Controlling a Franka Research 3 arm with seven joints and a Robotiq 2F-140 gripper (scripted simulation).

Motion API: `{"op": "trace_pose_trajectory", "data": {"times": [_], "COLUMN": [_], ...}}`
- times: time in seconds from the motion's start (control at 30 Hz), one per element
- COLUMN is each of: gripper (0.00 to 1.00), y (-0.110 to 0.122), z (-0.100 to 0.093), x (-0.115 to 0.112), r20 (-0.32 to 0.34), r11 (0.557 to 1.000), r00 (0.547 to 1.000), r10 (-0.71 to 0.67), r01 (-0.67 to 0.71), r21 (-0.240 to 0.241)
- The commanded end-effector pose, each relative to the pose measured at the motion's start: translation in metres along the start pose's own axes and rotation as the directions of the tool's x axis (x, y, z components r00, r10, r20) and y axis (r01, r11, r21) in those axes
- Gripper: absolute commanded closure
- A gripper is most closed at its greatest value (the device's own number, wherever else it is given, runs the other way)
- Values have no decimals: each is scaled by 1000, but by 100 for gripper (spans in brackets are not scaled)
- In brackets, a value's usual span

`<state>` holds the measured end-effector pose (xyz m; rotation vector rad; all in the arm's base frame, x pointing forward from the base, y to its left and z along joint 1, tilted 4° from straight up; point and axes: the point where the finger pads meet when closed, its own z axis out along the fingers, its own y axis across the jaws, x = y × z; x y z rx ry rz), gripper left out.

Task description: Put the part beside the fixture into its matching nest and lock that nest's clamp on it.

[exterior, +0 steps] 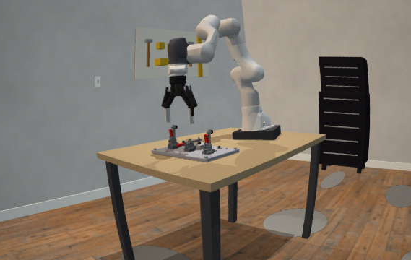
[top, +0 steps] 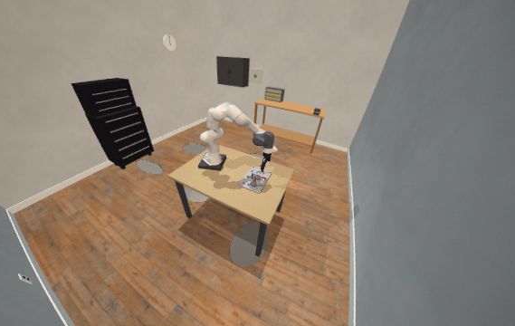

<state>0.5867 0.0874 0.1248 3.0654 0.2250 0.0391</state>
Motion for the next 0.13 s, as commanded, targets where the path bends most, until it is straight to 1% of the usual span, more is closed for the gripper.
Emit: {"op": "trace_pose_trajectory", "data": {"times": [0.0, 0.1], "gripper": [0, 0], "y": [0, 0], "z": [-2, -2], "x": [1, 1], "r20": [-2, -2], "r11": [1000, 1000], "r00": [1000, 1000], "r10": [-1, -1], "r01": [1, 1], "r21": [2, 2]}}
